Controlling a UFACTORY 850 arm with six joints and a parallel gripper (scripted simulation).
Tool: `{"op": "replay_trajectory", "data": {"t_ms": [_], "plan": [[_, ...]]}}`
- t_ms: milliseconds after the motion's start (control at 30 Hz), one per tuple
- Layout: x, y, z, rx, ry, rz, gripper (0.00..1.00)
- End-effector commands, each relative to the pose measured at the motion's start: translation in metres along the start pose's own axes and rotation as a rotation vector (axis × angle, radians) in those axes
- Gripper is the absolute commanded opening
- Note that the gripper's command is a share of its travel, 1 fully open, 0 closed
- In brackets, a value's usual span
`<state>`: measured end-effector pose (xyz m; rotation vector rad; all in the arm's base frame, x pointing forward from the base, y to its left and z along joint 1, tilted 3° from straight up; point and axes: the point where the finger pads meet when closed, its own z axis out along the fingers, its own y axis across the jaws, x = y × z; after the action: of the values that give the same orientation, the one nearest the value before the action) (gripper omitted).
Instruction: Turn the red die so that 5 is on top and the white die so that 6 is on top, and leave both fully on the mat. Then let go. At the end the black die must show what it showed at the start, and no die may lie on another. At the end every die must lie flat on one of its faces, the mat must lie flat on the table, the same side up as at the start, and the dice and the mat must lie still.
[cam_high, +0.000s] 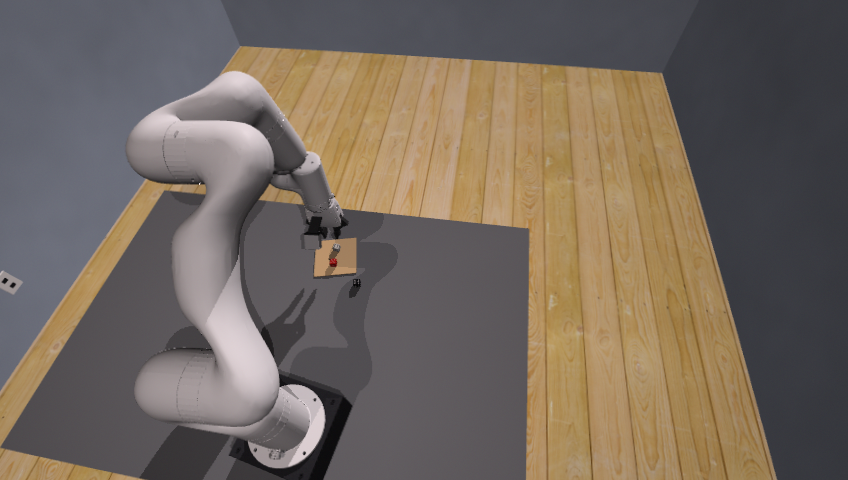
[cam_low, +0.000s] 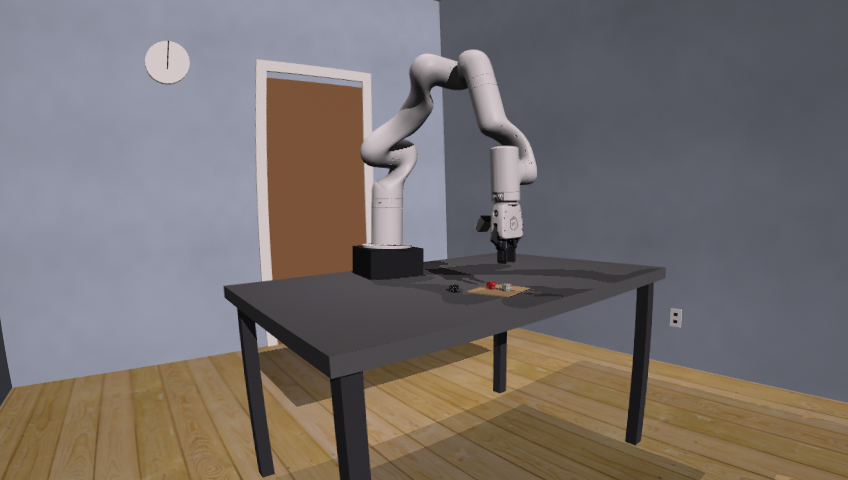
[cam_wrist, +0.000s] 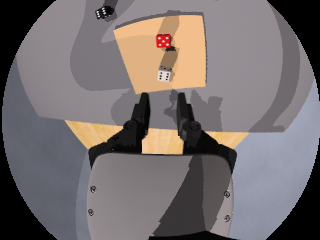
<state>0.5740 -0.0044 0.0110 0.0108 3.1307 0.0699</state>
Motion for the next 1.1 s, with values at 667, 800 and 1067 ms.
{"op": "replay_trajectory", "data": {"t_ms": [667,800,1067], "plan": [[-0.0007,0.0001,-0.0093,0.0,-0.002,0.0,1.0],[-0.0007,0.0001,-0.0093,0.0,-0.002,0.0,1.0],[-0.0007,0.0001,-0.0162,0.0,-0.002,0.0,1.0]]}}
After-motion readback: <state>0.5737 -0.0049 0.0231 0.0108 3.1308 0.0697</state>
